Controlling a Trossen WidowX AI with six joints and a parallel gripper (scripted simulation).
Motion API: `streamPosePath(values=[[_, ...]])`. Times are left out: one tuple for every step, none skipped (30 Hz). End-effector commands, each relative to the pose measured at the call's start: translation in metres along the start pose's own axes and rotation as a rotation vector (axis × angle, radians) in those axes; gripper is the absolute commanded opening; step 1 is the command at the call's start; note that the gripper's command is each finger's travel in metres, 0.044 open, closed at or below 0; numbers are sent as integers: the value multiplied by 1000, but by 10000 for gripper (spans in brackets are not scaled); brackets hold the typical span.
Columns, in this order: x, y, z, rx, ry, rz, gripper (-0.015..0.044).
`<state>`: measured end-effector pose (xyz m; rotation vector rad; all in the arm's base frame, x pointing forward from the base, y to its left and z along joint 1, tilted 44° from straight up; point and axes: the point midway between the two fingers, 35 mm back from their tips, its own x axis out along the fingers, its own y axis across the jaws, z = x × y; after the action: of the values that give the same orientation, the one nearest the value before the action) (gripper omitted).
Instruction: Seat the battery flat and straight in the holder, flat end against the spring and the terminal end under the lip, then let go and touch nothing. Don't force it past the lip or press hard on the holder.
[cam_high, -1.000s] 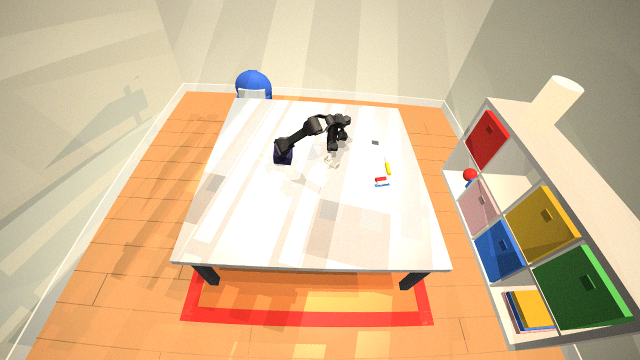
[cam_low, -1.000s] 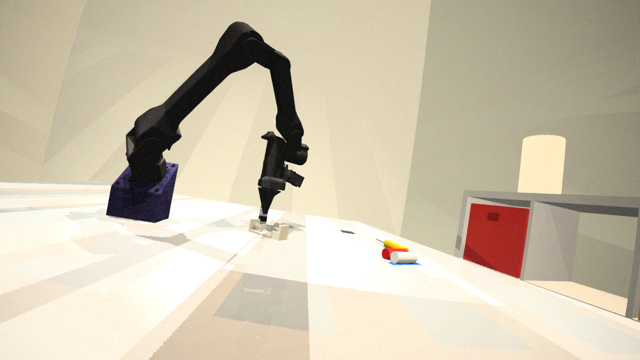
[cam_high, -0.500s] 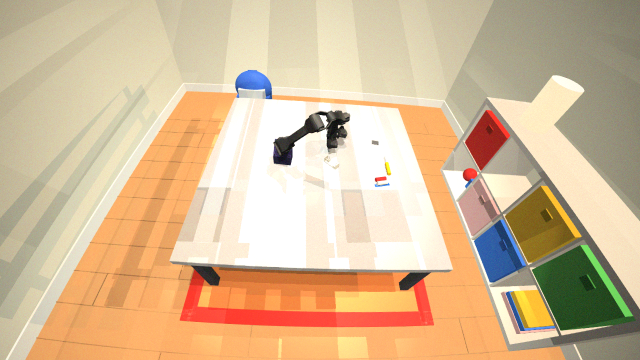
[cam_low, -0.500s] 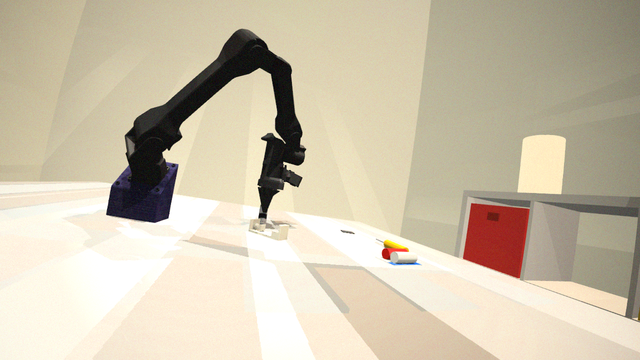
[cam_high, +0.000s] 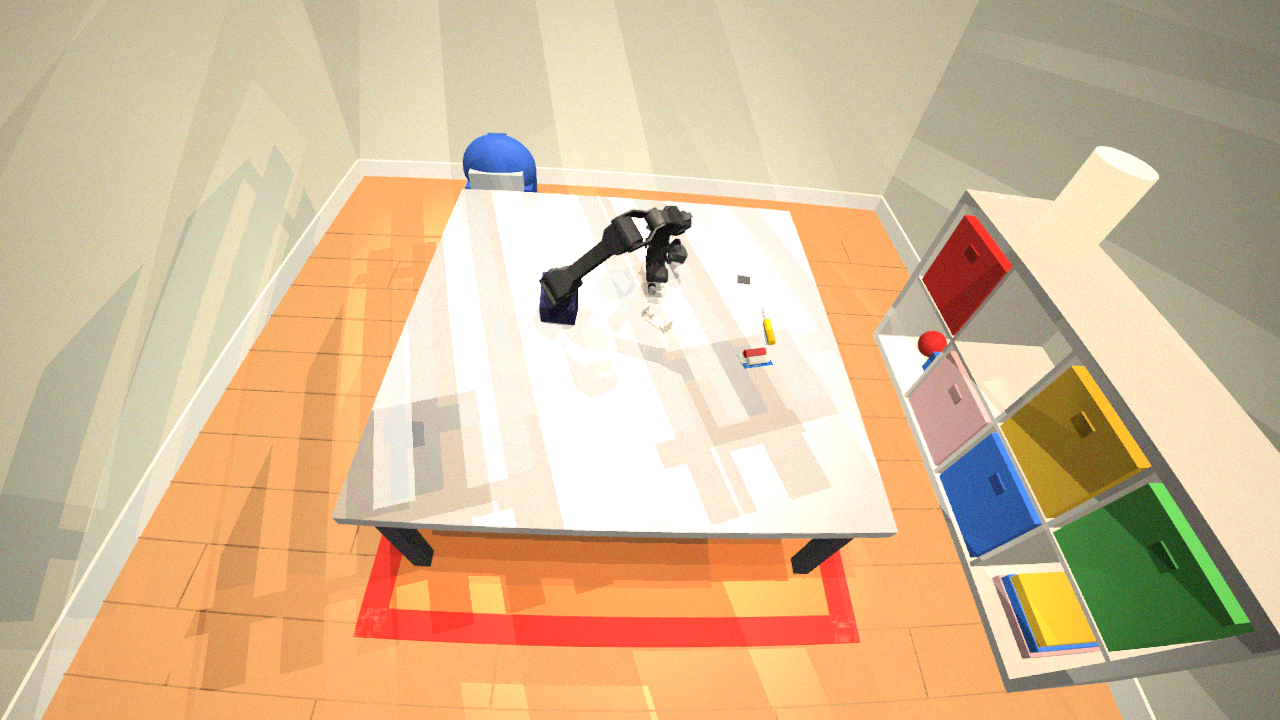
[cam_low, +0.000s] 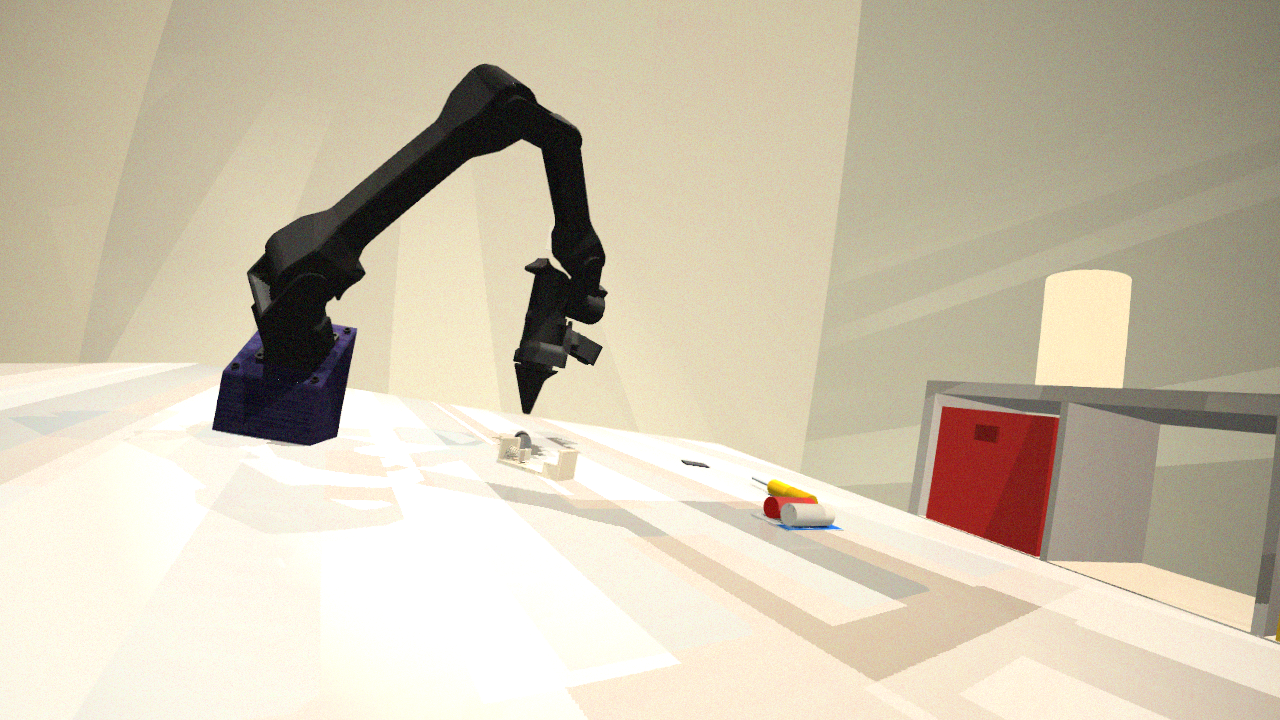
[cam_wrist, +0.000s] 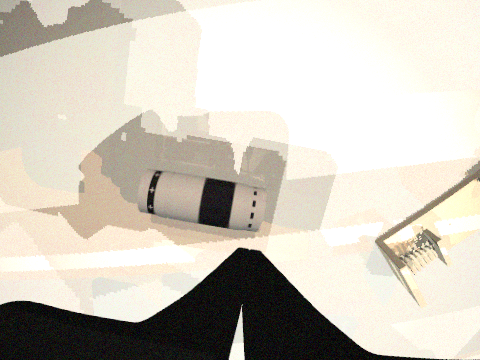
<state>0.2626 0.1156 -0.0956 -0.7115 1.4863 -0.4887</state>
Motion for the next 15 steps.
streamPosePath(values=[[-38, 3, 3, 9, -21, 17, 0], [-48, 3, 2, 9, -20, 17, 0], [-57, 3, 1, 9, -20, 17, 0], [-62, 3, 1, 9, -19, 17, 0], [-64, 3, 0, 9, -19, 17, 0], [-64, 3, 0, 9, -19, 17, 0], [-64, 3, 0, 9, -19, 17, 0], [-64, 3, 0, 9, -19, 17, 0], [-64, 3, 0, 9, -19, 17, 0], [-64, 3, 0, 9, -19, 17, 0], [-64, 3, 0, 9, -19, 17, 0], [-62, 4, 1, 4, -24, 15, 0], [-62, 4, 1, 4, -24, 15, 0], [-62, 4, 1, 4, -24, 15, 0], [-62, 4, 1, 4, -24, 15, 0]])
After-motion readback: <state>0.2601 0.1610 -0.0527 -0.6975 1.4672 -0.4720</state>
